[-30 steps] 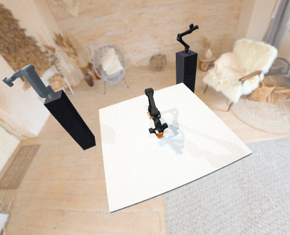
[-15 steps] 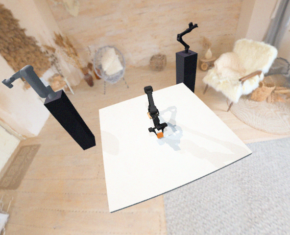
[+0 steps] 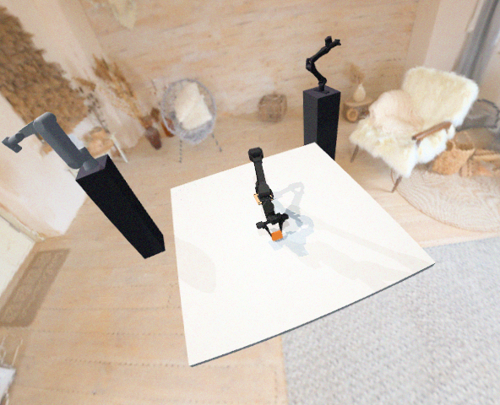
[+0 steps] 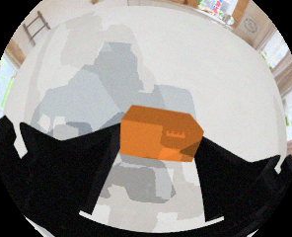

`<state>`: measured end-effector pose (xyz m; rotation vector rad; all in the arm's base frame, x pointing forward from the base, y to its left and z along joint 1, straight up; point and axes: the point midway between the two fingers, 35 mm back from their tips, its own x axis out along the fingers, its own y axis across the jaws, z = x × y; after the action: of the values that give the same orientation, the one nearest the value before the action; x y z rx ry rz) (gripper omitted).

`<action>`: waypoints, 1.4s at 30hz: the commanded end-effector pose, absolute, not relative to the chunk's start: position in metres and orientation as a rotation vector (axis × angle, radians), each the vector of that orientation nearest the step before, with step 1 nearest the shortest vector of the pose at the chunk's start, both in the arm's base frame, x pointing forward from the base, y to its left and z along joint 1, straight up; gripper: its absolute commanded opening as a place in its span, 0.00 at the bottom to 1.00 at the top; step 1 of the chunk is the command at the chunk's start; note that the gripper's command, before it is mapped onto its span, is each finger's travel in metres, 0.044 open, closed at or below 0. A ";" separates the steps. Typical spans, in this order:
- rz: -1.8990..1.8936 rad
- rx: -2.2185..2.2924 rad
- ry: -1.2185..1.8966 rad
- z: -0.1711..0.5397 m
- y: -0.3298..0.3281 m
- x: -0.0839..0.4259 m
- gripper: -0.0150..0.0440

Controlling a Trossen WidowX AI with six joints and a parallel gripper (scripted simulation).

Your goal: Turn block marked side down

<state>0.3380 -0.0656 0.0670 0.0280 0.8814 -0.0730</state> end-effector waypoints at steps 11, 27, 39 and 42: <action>-0.075 0.032 0.702 0.041 -0.067 0.345 0.25; -0.074 0.019 0.475 0.036 -0.064 0.332 0.25; -0.072 0.013 0.393 0.043 -0.062 0.324 0.25; -0.072 0.013 0.393 0.043 -0.062 0.324 0.25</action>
<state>0.3249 -0.0630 0.0435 0.0079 0.3931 -0.0746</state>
